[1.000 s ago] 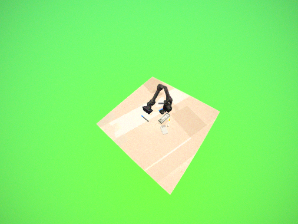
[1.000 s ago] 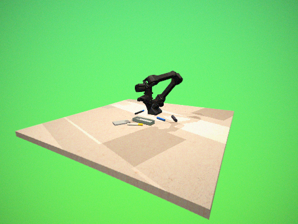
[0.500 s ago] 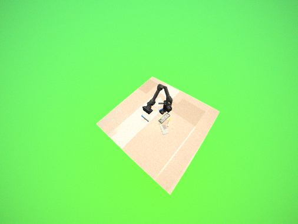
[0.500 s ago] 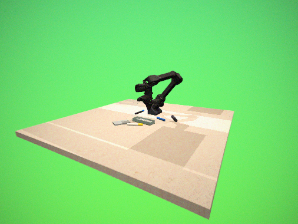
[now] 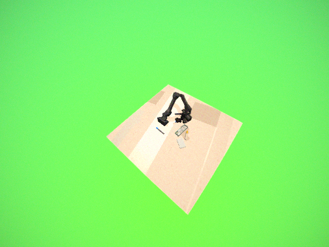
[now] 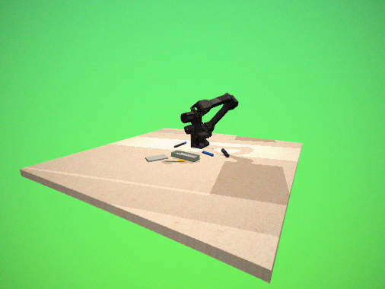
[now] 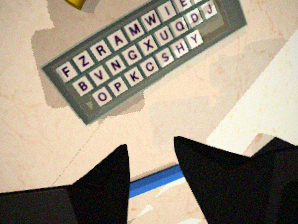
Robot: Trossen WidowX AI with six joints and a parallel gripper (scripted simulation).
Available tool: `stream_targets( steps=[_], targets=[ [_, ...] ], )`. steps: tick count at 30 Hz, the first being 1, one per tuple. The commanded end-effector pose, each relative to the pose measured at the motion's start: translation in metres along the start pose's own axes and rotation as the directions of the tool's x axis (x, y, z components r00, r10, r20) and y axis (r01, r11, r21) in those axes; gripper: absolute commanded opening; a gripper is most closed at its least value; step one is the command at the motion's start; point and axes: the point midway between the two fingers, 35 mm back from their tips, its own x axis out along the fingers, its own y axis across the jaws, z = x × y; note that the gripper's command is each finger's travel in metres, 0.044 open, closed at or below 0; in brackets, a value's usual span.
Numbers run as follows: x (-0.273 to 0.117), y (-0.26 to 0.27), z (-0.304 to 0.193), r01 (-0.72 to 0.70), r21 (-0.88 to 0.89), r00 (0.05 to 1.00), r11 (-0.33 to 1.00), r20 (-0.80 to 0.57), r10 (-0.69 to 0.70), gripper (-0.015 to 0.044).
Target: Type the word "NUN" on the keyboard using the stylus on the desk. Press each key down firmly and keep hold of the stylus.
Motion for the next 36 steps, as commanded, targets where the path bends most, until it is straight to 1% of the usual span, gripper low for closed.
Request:
stream_targets(
  steps=[1, 4, 7, 14, 20, 36],
  targets=[
    [0.010, 0.003, -0.031, 0.124, 0.425, 0.990, 0.897, 0.004, -0.139, 0.0150],
    [0.014, 0.003, -0.045, 0.150, 0.615, 0.979, 0.774, 0.015, -0.202, 0.0150],
    [0.017, 0.002, -0.059, 0.141, 0.773, 0.965, 0.618, 0.032, -0.260, 0.0150],
    [0.021, -0.001, -0.081, 0.067, 0.922, 0.937, 0.381, 0.073, -0.340, 0.0150],
    [0.022, -0.005, -0.093, -0.042, 0.986, 0.920, 0.164, 0.102, -0.378, 0.0150],
    [0.023, -0.005, -0.093, -0.047, 0.987, 0.919, 0.156, 0.104, -0.379, 0.0150]
  ],
)
